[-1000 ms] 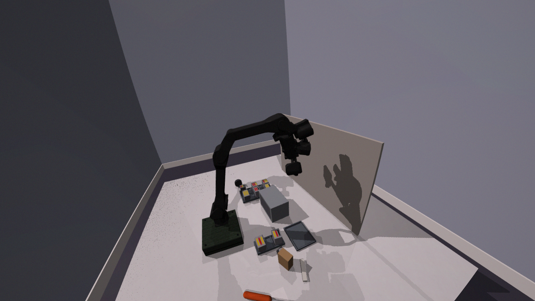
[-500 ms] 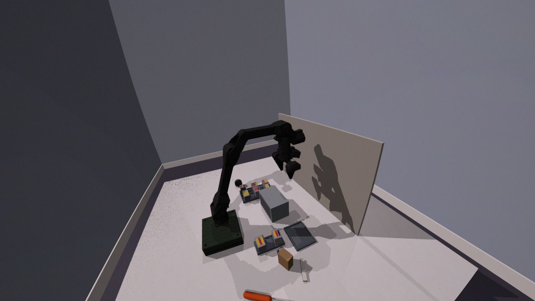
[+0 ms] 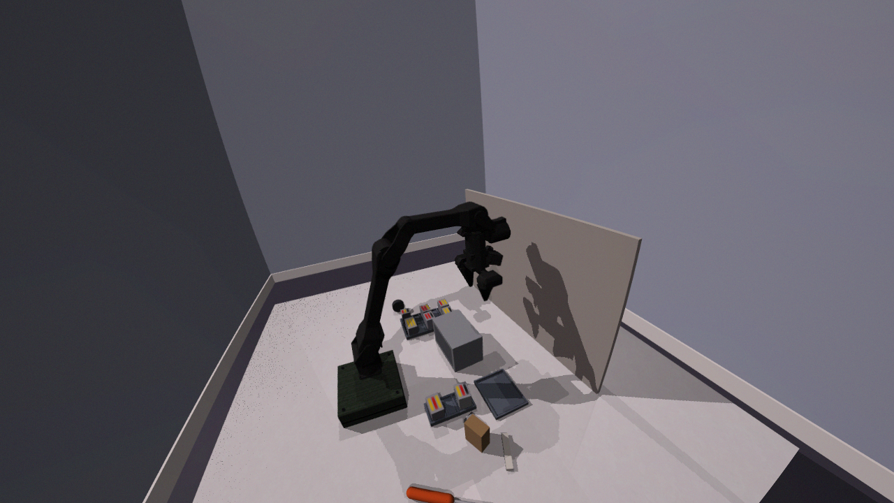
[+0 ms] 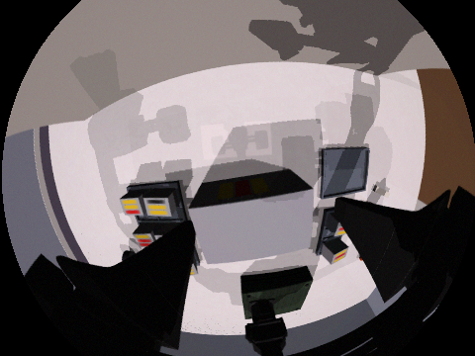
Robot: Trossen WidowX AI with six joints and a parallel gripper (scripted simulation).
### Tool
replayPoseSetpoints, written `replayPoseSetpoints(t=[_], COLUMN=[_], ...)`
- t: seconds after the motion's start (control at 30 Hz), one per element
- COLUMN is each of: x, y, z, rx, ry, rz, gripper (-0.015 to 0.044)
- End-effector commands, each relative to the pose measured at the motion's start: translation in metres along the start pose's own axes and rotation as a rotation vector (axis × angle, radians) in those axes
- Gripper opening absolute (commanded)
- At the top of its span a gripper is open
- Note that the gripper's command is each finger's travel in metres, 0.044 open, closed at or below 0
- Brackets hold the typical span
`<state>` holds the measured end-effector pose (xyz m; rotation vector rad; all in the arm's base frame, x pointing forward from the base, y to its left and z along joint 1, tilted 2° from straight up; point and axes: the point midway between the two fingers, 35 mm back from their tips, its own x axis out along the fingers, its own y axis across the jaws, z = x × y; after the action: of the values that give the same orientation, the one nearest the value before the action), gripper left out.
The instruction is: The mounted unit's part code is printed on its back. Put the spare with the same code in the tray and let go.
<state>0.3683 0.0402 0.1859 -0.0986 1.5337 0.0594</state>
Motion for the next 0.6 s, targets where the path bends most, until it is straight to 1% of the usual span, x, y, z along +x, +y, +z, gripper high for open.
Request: replayPoseSetpoints(t=[0.0, 0.13, 0.27, 0.43, 0.57], x=[0.003, 0.009, 0.020, 0.039, 0.056], y=[-0.033, -0.094, -0.139, -0.174, -0.184], z=[-0.015, -0.055, -0.104, -0.172, -0.224], rx=[0.146, 0.466, 0.800, 1.221, 1.538], ry=[0.009, 0.007, 0.007, 0.007, 0.006], rz=[-0.007, -0.015, -0.023, -0.034, -0.044], gripper=[0.0440, 0.0440, 0.0440, 0.0440, 0.0440])
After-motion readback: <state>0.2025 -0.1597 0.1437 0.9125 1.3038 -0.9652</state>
